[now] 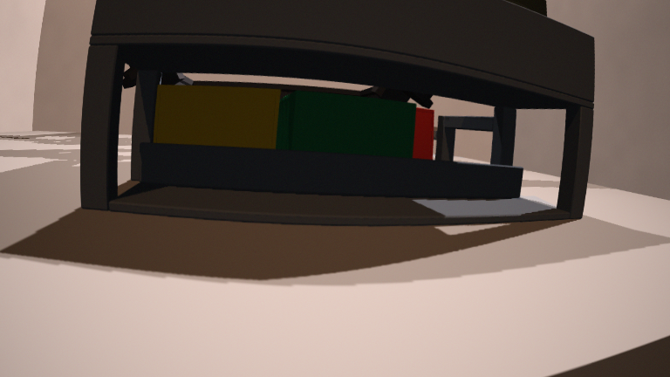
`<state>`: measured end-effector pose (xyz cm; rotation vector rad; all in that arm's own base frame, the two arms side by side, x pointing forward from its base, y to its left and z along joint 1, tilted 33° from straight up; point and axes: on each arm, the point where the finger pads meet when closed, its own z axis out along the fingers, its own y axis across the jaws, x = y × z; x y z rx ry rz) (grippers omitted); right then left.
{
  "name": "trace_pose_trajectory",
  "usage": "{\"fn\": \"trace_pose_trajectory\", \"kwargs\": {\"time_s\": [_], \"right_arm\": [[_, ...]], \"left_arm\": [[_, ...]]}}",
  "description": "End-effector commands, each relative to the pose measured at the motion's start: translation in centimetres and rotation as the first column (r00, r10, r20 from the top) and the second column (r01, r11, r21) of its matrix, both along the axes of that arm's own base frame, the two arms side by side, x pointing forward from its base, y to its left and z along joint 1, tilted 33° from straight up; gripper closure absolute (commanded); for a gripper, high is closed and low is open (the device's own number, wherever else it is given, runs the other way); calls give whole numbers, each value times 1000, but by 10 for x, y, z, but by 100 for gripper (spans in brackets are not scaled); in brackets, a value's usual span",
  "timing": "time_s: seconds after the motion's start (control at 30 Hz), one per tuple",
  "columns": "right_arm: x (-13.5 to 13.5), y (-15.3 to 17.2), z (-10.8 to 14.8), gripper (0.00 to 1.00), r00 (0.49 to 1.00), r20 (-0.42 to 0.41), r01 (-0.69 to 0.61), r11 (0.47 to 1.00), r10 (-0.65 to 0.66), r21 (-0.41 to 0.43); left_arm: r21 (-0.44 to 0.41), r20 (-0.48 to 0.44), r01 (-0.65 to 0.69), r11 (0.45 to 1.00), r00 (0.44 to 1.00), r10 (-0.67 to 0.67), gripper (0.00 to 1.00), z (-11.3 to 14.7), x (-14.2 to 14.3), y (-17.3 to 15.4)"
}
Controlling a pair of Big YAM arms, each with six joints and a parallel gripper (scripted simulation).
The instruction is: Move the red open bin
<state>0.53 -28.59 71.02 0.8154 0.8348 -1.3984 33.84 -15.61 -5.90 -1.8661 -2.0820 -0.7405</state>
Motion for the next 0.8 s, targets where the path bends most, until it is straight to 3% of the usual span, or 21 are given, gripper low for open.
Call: {"fn": "trace_pose_trajectory", "kwargs": {"time_s": [0.0, 0.43, 0.77], "right_arm": [[-5, 16, 11, 0, 1000, 6, 10, 999, -10, -48], [-5, 16, 11, 0, 1000, 6, 10, 999, -10, -48], [-5, 16, 11, 0, 1000, 6, 10, 999, -10, -48]], "left_arm": [[-44, 56, 22, 999, 998, -20, 100, 18, 16, -28], [-12, 18, 6, 1000, 1000, -6, 100, 12, 43, -10], [-11, 19, 5, 1000, 1000, -5, 100, 24, 100, -7]]}}
